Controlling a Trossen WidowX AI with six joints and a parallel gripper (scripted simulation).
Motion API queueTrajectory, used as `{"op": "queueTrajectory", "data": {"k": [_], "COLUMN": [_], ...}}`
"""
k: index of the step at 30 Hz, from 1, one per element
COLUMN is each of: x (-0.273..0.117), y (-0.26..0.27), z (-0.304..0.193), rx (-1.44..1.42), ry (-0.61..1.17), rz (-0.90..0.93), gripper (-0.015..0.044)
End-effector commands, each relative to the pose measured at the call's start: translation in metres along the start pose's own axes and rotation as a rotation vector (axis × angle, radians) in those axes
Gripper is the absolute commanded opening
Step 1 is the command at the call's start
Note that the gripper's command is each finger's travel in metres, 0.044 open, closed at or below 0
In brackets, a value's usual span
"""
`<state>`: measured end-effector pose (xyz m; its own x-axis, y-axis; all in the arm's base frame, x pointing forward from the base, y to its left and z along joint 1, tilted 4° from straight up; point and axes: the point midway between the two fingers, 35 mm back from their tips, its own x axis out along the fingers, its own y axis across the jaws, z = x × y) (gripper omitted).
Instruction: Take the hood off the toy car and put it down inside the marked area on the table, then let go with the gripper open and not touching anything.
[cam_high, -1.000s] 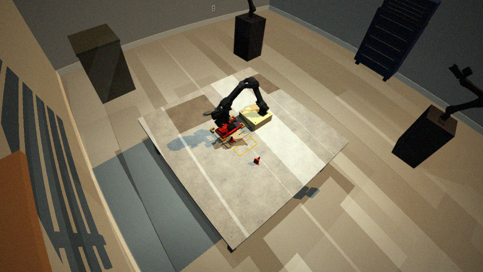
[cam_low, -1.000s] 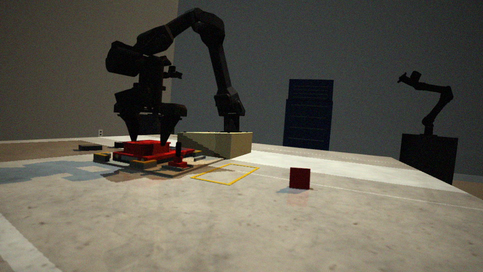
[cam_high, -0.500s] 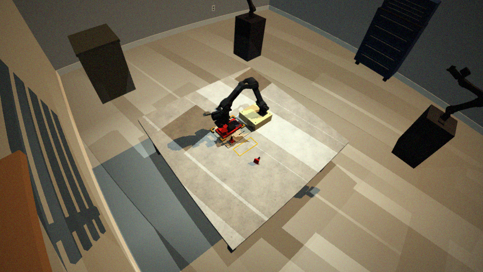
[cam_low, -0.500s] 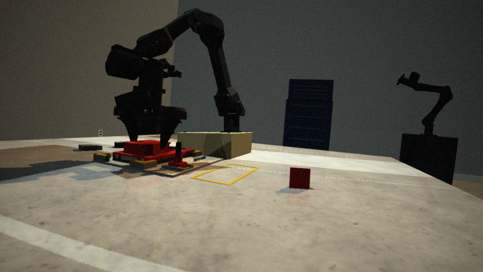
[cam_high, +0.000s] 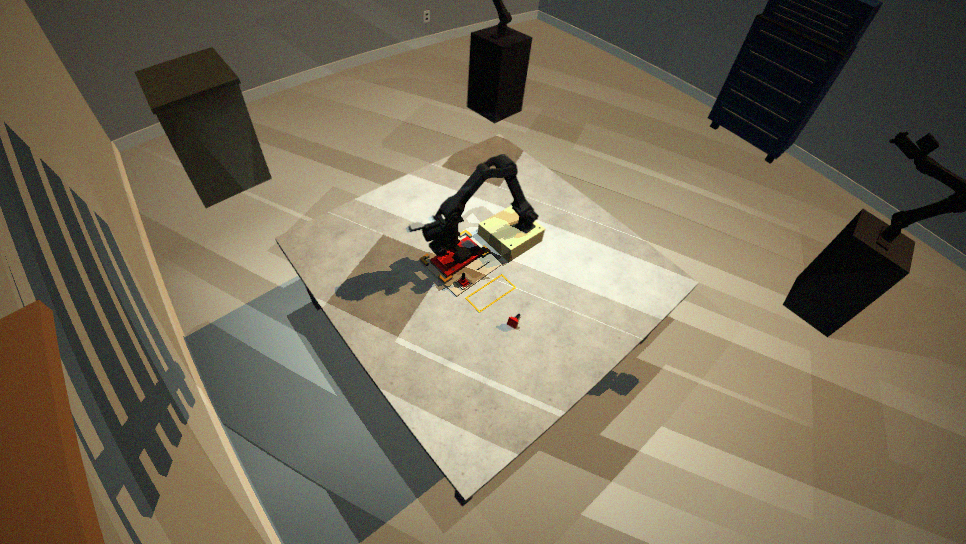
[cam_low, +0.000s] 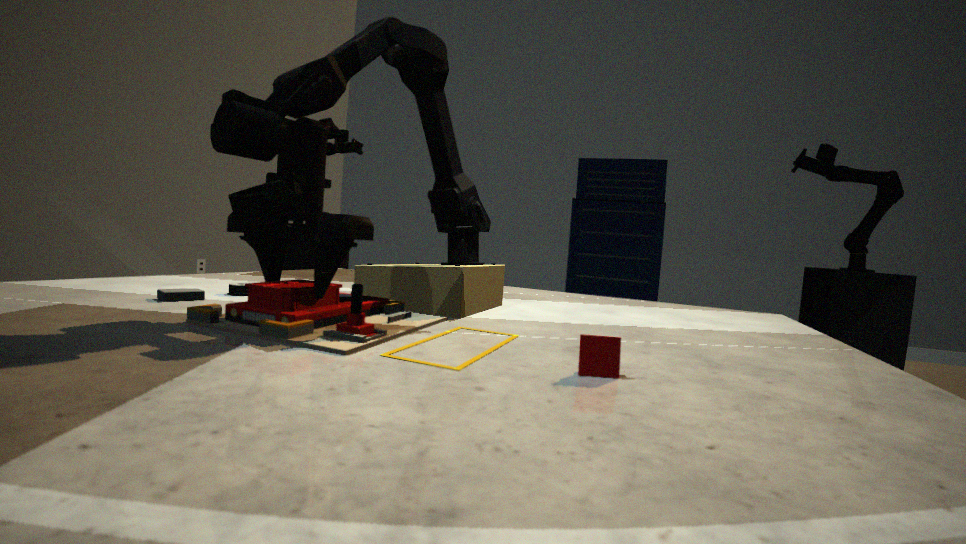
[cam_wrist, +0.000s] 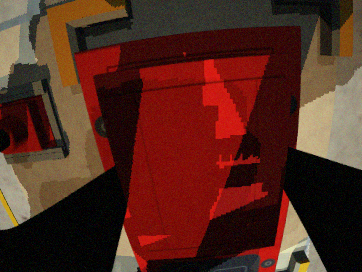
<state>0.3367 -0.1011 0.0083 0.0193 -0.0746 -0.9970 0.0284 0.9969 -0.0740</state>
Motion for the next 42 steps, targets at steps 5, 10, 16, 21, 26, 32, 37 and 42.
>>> {"op": "queueTrajectory", "data": {"k": [5,10,16,21,26,32,37,42], "x": [-0.001,-0.004,-0.008,-0.011,-0.015,-0.018,-0.022,-0.025], "y": [0.000,0.000,0.000,0.000,0.000,0.000,0.000,0.000], "z": [0.000,0.000,0.000,0.000,0.000,0.000,0.000,0.000], "rx": [0.000,0.000,0.000,0.000,0.000,0.000,0.000,0.000], "ry": [0.001,0.001,0.001,0.001,0.000,0.000,0.000,0.000], "rz": [-0.001,-0.001,-0.001,0.000,0.000,0.000,0.000,0.000], "gripper": [0.0170,0.0039,0.0000,0.0000,0.0000,0.0000,0.0000,0.0000]}}
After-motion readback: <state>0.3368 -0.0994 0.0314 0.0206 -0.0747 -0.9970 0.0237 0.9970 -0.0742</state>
